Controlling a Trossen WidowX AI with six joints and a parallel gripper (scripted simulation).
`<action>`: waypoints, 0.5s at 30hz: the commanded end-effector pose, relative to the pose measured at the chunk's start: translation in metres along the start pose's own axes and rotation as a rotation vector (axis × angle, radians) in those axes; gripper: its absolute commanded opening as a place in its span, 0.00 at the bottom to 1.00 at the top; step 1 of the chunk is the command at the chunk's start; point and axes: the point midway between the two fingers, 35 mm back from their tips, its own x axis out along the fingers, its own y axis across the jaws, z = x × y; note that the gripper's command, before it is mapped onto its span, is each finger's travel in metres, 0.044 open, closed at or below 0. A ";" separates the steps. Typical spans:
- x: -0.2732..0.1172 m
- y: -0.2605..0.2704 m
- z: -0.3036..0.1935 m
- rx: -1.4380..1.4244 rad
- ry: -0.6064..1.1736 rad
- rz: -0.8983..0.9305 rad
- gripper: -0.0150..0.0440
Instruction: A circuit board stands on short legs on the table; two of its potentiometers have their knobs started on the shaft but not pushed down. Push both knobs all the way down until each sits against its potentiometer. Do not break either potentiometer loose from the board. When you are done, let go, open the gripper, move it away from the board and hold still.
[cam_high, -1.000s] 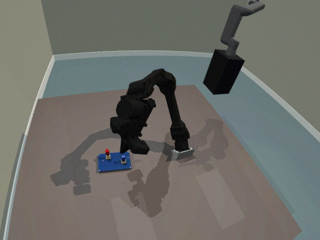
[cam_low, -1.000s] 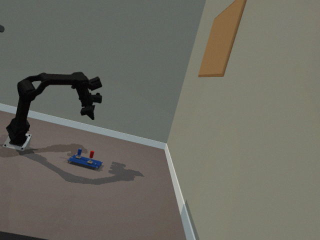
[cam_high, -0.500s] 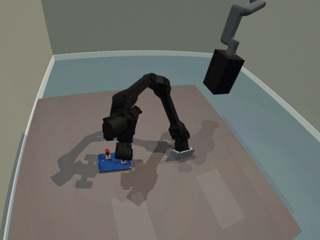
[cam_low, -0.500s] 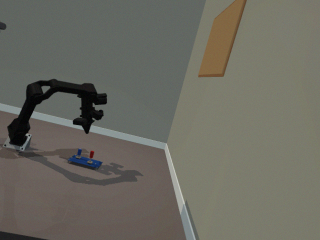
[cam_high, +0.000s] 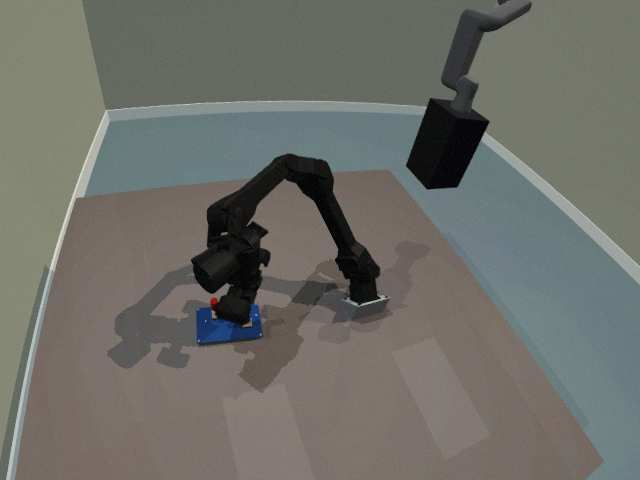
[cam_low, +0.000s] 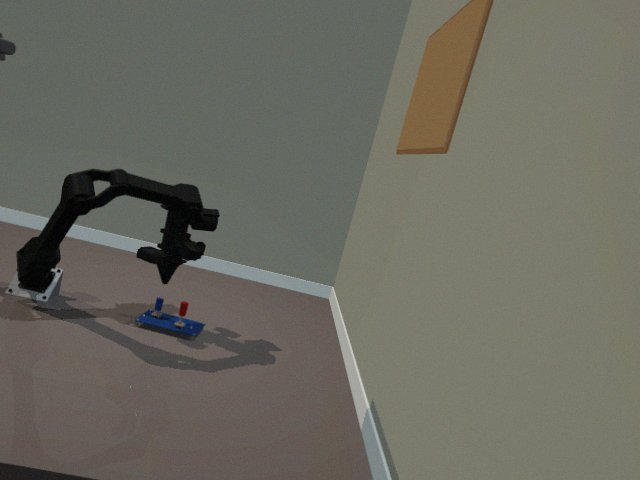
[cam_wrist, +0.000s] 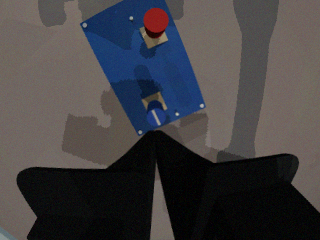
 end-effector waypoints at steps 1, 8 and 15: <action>0.015 -0.003 -0.001 -0.003 0.006 -0.014 0.25; 0.017 -0.003 -0.001 -0.003 0.006 -0.014 0.25; 0.028 -0.003 -0.001 -0.003 0.006 -0.014 0.25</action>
